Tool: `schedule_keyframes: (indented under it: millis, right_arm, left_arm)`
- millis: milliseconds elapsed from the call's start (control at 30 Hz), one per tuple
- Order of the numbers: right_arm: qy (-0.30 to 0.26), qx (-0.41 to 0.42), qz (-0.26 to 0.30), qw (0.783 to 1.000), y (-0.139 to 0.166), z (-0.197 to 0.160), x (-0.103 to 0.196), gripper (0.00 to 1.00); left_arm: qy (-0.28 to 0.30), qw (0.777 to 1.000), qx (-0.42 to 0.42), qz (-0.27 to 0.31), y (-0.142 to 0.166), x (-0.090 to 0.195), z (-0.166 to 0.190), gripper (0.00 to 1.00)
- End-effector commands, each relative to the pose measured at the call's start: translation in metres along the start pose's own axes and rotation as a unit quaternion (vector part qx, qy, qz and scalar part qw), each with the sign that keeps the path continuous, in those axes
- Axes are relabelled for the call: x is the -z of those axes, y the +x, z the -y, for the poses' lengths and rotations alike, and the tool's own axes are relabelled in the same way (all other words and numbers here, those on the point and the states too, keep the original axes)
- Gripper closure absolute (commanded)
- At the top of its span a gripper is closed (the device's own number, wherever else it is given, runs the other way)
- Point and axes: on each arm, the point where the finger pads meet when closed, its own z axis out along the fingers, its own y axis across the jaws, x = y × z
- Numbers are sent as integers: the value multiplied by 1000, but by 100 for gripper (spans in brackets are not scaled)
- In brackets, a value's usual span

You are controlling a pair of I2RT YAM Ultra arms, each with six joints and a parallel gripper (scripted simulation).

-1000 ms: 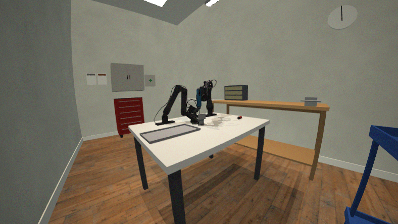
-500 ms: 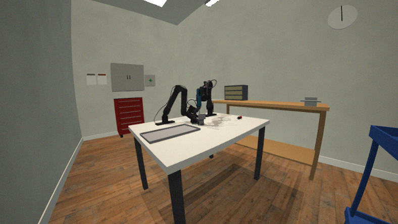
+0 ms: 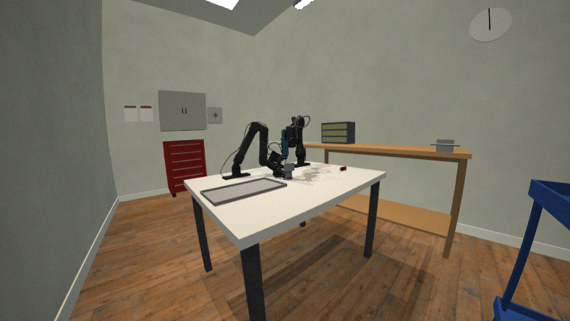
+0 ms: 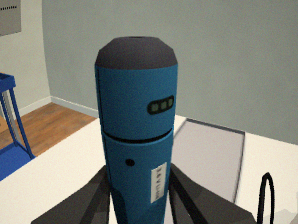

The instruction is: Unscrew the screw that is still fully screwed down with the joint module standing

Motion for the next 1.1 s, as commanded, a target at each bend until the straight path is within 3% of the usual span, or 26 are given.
schedule_keyframes:
  millis: [0,167,333,433,500,1067]
  right_arm:
    - [-1,-10,6,1000,-5,-2,0,41]
    - [-1,-10,6,1000,-5,-2,0,41]
    - [-1,-10,6,1000,-5,-2,0,41]
    - [-1,-10,6,1000,-5,-2,0,41]
    - [-1,-10,6,1000,-5,-2,0,41]
    - [-1,-10,6,1000,-5,-2,0,41]
  left_arm:
    - [0,996,2,89,-58,3,0,58]
    - [1,998,2,62,-30,2,0,58]
    - [1,997,2,83,-46,2,0,58]
    - [1,998,2,69,-30,0,0,58]
    - [1,997,2,81,-42,3,0,58]
    - [1,996,2,89,-48,2,-2,58]
